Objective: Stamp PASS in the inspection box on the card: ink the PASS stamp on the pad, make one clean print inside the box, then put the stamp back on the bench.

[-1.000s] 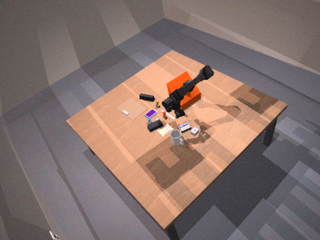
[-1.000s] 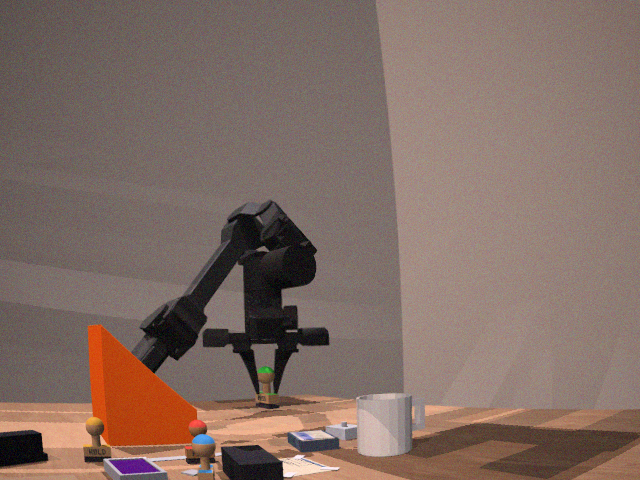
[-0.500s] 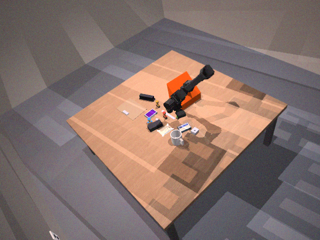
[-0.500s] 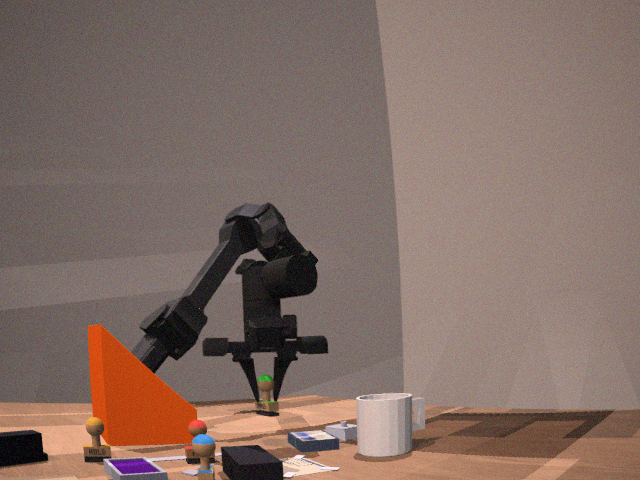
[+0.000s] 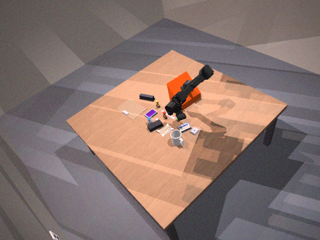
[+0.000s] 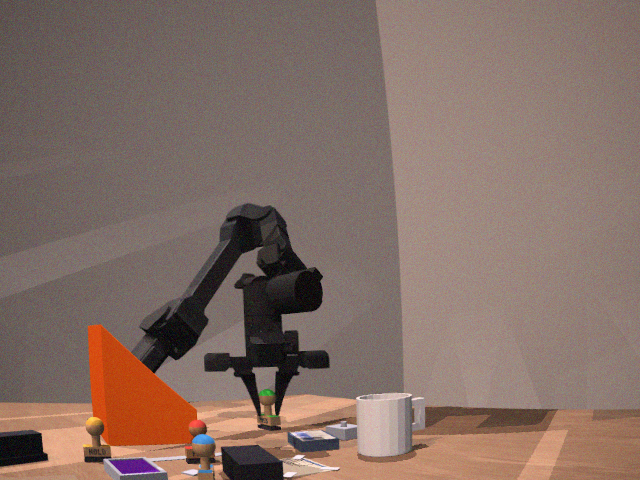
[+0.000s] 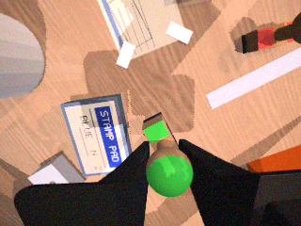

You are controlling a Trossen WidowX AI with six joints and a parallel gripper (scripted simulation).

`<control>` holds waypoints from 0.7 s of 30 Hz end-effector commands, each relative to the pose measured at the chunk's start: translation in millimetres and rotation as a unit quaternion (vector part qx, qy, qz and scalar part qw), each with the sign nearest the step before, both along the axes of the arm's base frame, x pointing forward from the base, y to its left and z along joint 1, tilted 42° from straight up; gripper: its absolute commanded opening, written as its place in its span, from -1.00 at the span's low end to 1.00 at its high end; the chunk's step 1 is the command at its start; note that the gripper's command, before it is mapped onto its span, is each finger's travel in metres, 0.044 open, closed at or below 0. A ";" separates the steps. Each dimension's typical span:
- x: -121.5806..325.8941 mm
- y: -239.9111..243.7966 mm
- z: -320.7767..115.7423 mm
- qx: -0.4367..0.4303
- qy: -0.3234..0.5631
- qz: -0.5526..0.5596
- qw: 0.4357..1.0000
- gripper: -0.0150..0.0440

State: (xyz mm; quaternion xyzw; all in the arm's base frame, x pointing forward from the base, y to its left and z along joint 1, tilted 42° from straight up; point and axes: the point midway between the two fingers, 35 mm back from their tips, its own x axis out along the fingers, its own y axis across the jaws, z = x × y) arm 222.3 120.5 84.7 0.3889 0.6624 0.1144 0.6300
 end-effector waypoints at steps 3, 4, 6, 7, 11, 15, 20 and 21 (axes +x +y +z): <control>-1.0 6.4 -11.0 -0.002 0.008 -0.001 1.000 -0.49; -1.1 7.5 -12.2 -0.002 0.008 -0.001 1.000 -0.49; -1.1 9.7 -14.4 -0.002 0.008 -0.001 1.000 -0.49; -1.1 10.8 -15.6 -0.002 0.008 -0.001 1.000 -0.49; -1.4 15.3 -20.0 -0.001 0.008 -0.001 1.000 -0.49; -2.0 19.7 -24.4 0.000 0.008 -0.001 1.000 -0.49; -2.2 21.3 -25.9 0.001 0.008 -0.001 1.000 -0.49; -2.2 21.3 -25.9 0.001 0.008 -0.001 1.000 -0.49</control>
